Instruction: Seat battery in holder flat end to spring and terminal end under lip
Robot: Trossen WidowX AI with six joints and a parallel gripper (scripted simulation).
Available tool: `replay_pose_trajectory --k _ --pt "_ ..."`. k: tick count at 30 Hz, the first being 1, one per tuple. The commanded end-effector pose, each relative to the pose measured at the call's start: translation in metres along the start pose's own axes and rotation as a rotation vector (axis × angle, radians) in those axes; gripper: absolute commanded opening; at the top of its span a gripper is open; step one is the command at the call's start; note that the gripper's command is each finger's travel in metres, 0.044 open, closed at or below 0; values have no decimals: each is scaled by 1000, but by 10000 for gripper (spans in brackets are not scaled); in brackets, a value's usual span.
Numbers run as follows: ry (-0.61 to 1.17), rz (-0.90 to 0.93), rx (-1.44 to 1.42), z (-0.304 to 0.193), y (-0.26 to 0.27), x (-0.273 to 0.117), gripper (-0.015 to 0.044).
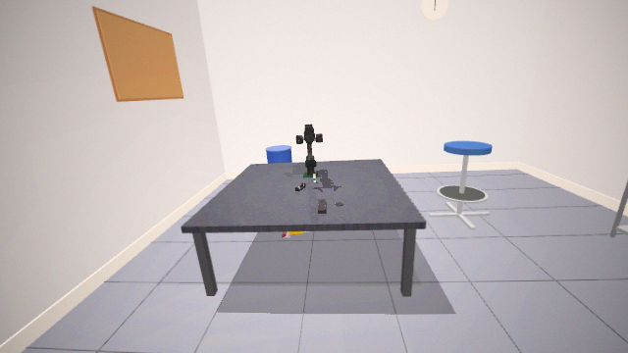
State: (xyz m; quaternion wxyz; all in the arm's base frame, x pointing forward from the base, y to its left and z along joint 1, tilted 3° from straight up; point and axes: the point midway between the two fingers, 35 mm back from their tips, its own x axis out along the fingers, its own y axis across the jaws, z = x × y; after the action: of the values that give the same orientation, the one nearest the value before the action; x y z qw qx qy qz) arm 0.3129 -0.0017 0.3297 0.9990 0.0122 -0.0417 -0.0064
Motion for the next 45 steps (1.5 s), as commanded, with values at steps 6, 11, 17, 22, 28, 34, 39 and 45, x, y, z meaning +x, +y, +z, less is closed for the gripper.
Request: replay_pose_trajectory --k 6,11,17,22,28,34,39,45 --pt "443 -5 -107 -79 -9 7 242" --pt "944 47 -198 -150 -17 -28 111" --pt "1538 194 -242 -184 -22 -107 0" --pt "1677 243 -239 -182 -21 -127 0" --pt "1677 243 -239 -182 -21 -127 0" --pt "1677 243 -239 -192 -22 -127 0" --pt "1677 243 -239 -226 -22 -129 0" --pt "1677 243 -239 -261 -23 -136 0"
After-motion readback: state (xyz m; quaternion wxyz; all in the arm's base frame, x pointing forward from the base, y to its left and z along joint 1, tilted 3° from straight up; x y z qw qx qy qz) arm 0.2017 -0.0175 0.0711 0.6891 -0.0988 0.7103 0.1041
